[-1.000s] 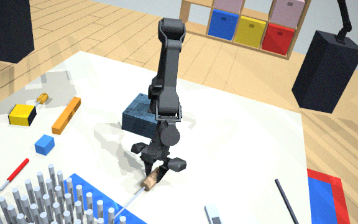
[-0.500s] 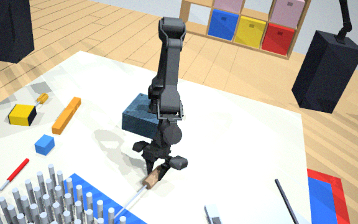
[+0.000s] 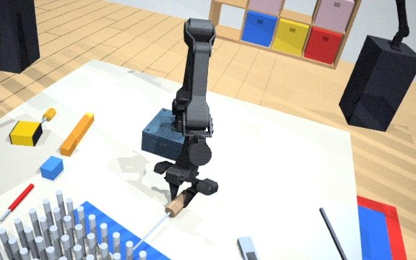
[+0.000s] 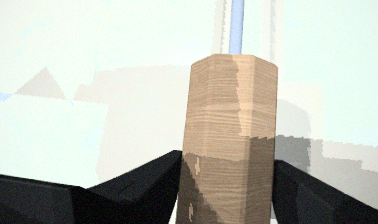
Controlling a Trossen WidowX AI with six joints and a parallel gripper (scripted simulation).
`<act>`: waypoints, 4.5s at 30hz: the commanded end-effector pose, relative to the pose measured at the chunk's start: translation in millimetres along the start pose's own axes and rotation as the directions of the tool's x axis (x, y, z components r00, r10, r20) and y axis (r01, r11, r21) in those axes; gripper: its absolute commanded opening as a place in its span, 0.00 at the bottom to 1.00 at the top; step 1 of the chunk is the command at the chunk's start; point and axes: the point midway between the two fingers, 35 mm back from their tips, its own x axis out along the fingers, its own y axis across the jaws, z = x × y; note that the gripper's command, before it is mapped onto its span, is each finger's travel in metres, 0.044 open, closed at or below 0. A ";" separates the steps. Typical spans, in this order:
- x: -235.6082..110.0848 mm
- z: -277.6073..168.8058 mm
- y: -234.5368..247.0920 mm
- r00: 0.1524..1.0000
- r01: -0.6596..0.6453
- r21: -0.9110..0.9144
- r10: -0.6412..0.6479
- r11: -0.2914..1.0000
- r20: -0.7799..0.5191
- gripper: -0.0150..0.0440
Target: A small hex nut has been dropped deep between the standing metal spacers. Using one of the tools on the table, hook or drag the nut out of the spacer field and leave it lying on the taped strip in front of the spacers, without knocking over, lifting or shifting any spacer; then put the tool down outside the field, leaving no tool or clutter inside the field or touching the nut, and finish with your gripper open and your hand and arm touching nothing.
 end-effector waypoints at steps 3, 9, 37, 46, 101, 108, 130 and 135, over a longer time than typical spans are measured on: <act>-6.7 8.9 4.3 1.000 -0.008 0.004 0.008 1.000 0.017 0.25; -9.5 11.0 5.5 1.000 -0.008 0.002 0.008 1.000 0.017 0.25; -70.3 1.0 18.8 1.000 -0.008 0.007 0.008 1.000 0.015 0.25; -114.5 22.0 25.6 1.000 -0.008 0.006 0.008 1.000 0.016 0.25; -173.2 -52.3 220.8 0.997 0.035 0.117 -0.027 0.992 -0.067 0.25; -180.0 -78.4 244.7 0.998 0.038 0.112 -0.032 0.993 -0.062 0.25; -195.7 -164.9 292.4 0.998 0.059 0.186 -0.056 0.981 -0.021 0.25; -198.4 -186.3 298.5 0.998 0.061 0.214 -0.061 0.975 -0.007 0.25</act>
